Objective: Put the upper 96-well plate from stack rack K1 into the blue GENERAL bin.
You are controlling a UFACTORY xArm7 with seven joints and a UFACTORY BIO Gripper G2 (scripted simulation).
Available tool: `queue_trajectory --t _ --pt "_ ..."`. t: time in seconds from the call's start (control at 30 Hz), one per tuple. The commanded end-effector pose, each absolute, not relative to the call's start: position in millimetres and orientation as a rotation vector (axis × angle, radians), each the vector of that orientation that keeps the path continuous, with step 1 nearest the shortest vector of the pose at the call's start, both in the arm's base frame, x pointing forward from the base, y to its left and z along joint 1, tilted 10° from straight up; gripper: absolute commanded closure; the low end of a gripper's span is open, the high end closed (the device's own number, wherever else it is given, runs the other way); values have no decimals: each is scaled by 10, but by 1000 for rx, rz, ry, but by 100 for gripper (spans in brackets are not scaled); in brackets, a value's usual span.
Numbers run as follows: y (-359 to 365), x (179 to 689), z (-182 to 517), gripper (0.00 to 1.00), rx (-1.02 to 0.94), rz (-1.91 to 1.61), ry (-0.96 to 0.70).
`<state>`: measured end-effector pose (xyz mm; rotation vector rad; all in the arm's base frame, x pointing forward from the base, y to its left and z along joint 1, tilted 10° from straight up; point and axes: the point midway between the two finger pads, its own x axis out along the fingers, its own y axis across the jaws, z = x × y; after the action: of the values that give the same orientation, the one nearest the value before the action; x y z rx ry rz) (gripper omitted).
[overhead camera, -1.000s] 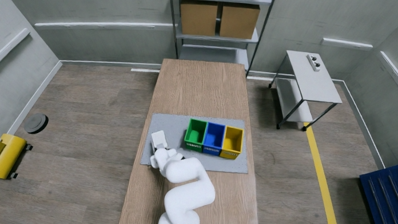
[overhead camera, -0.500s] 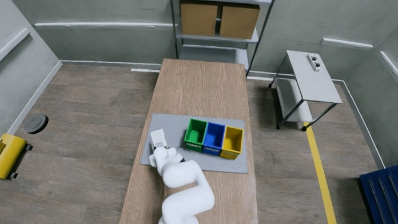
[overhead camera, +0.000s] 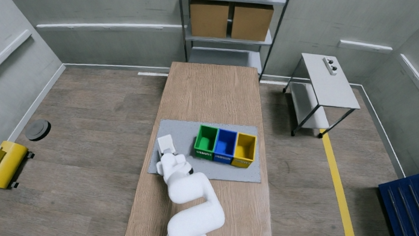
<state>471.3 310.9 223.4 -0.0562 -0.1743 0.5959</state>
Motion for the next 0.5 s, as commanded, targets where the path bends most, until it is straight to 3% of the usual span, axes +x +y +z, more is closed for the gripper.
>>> queue_trajectory --t 0.0,0.47 --pt "3112 4702 2320 100 -55 597 -176" --pt "3112 4689 2389 100 -55 597 -176"
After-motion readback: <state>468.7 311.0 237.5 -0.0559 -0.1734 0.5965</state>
